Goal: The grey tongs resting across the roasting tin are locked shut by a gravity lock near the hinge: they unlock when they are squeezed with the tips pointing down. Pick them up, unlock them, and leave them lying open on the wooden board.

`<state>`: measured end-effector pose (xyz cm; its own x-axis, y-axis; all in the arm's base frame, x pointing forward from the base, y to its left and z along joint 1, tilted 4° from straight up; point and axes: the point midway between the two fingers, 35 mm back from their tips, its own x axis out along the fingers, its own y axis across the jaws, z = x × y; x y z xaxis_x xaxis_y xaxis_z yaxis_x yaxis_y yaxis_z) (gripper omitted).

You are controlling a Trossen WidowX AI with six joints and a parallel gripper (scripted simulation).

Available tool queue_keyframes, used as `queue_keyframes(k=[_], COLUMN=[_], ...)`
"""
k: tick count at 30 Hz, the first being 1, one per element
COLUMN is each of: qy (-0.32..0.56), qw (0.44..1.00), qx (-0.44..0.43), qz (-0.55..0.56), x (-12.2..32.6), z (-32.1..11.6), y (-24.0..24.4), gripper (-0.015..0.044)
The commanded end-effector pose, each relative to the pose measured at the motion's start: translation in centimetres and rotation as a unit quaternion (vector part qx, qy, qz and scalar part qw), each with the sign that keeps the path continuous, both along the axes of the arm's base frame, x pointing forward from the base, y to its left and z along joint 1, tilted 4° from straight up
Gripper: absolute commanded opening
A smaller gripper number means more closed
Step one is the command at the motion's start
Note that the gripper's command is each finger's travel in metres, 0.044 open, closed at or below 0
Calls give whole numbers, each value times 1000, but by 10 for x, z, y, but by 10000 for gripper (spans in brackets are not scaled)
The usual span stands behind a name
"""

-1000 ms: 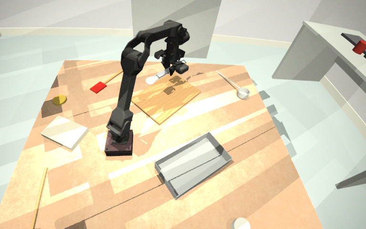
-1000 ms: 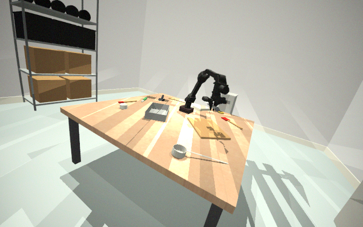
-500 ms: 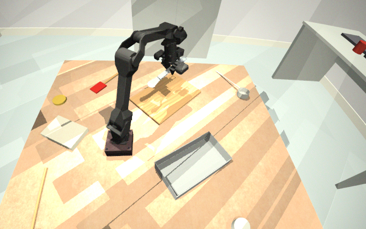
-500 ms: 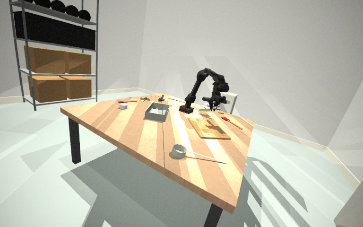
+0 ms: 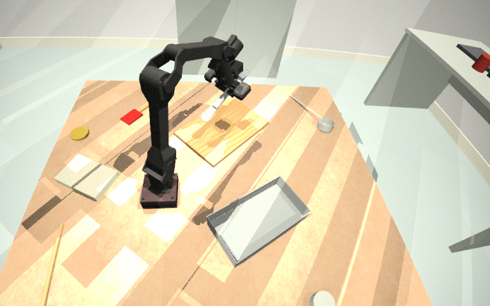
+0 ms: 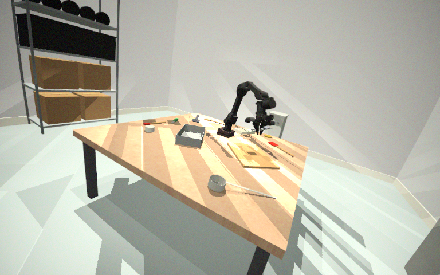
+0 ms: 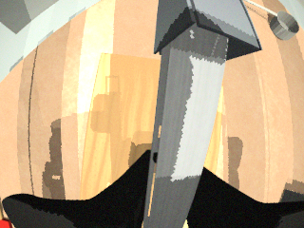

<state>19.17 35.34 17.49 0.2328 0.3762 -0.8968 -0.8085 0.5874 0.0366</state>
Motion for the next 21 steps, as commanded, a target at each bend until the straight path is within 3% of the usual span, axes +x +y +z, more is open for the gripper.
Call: queue_keyframes(k=[1,21], qy=[-24,-120], qw=[999,981], qx=[25,150], qz=[0,-9], x=[0,-5], z=[3,13], y=[0,-6], gripper=[-150,-150])
